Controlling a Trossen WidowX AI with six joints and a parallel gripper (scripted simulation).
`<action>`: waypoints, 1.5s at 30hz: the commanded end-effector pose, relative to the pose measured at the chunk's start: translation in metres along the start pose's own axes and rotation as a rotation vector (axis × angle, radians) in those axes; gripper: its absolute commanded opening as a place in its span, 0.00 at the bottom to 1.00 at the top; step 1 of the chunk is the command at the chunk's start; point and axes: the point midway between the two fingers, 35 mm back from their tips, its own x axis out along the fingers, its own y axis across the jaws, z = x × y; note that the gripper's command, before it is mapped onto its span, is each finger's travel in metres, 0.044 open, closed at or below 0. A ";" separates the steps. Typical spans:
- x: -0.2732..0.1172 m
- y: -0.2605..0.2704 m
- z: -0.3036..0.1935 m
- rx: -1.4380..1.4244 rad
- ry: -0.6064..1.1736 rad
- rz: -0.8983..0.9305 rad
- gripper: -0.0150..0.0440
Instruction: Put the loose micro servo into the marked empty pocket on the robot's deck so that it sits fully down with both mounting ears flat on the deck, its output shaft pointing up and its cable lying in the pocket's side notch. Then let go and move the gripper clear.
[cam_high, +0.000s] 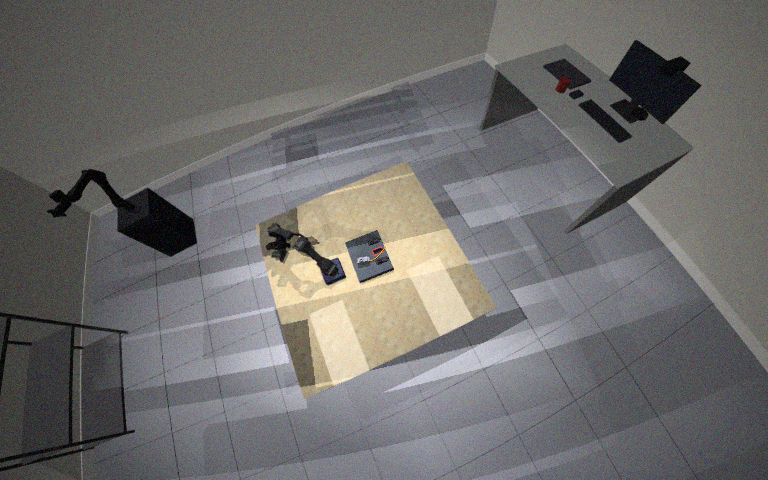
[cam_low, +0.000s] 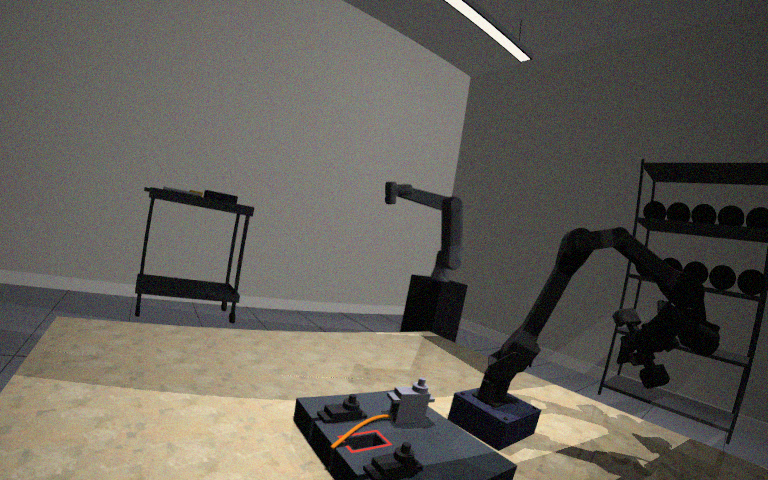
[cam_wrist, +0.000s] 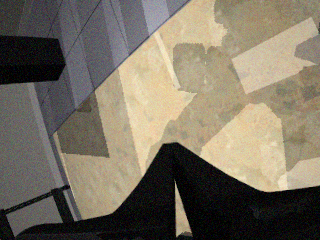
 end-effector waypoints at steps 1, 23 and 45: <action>-0.021 -0.022 -0.009 0.085 -0.056 -0.057 0.25; -0.116 -0.129 -0.101 0.586 -0.302 -0.307 0.25; -0.176 -0.176 -0.241 1.179 -0.548 -0.463 0.25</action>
